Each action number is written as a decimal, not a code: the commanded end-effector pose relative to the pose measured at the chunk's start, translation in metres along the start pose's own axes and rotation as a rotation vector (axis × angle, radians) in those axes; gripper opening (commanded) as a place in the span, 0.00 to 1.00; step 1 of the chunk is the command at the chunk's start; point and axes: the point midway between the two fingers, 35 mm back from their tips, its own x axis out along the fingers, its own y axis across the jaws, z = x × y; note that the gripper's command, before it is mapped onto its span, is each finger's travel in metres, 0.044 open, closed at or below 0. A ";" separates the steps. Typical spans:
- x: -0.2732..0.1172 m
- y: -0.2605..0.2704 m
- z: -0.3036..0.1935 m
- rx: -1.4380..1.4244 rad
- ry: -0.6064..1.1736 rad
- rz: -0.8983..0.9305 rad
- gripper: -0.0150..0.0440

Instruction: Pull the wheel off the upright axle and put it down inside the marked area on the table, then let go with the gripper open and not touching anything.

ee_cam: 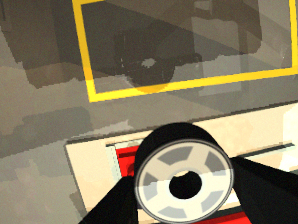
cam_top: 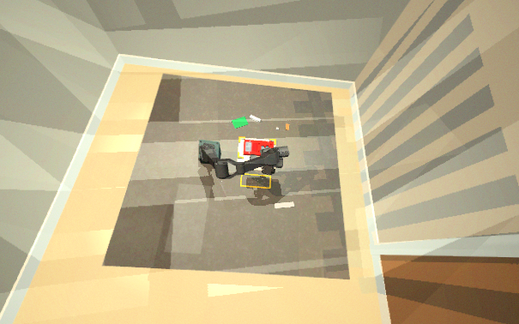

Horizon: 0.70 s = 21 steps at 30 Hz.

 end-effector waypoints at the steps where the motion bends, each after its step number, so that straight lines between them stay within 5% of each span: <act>1: 0.000 -0.009 0.013 -0.008 -0.005 -0.003 0.25; 21: -0.004 -0.041 0.057 0.017 -0.009 0.000 0.25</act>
